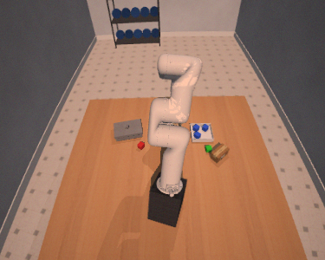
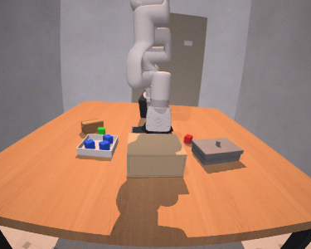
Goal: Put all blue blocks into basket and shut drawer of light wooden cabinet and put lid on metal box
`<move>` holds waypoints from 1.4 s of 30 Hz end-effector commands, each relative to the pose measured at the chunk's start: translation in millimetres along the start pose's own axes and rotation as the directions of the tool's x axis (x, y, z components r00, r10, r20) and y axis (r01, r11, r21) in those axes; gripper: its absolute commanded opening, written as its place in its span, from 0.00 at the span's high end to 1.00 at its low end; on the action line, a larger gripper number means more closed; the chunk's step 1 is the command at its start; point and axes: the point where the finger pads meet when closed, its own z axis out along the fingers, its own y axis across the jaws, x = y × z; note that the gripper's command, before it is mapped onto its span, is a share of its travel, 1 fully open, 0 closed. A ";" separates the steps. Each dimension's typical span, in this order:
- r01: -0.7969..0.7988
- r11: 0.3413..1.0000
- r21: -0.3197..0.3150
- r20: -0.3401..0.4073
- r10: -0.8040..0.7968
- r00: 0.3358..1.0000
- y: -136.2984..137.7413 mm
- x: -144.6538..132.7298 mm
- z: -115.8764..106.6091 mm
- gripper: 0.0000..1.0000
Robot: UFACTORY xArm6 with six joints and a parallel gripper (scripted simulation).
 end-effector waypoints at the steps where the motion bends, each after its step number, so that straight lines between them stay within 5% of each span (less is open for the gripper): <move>1: 0.000 1.000 0.000 0.003 0.000 1.000 -0.3 -1.4 -0.8 1.00; 42: 0.000 1.000 0.000 0.003 0.000 1.000 -0.3 -1.4 -10.1 1.00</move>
